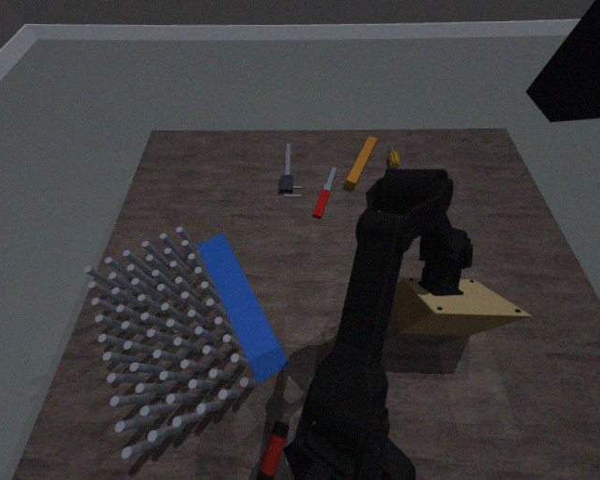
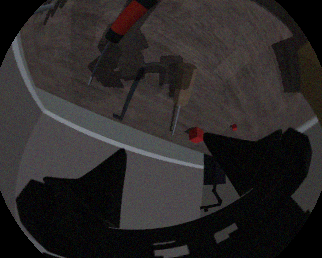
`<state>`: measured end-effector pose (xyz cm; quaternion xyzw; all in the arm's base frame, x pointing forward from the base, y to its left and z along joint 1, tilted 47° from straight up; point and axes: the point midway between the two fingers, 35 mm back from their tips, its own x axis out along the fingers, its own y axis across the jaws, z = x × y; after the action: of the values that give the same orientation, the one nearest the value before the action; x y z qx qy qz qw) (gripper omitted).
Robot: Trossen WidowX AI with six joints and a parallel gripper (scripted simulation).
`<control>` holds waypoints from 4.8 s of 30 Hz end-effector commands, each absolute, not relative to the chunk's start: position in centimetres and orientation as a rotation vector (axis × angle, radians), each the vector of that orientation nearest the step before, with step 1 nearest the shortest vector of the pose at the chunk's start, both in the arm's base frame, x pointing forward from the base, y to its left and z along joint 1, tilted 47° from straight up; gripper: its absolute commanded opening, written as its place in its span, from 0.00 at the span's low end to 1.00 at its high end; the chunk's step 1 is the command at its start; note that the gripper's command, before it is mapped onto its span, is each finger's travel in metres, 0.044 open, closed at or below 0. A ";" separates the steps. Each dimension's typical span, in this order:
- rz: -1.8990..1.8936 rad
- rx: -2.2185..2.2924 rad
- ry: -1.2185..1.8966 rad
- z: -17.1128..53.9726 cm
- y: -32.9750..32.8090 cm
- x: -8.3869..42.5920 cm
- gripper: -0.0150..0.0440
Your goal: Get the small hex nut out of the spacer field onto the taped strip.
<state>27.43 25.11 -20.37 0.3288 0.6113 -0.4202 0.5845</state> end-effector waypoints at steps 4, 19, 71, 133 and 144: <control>-1.193 0.763 1.378 -22.5 25.9 23.9 1.00; -1.195 0.762 1.375 -26.0 20.7 24.0 1.00; -1.196 0.763 1.374 -28.6 18.2 23.9 0.73; -1.198 0.802 1.350 -17.8 27.7 26.1 0.25; -1.211 0.951 1.205 -12.3 25.1 29.8 0.25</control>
<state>28.73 26.11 -14.18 0.3810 0.5316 -0.5105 0.5582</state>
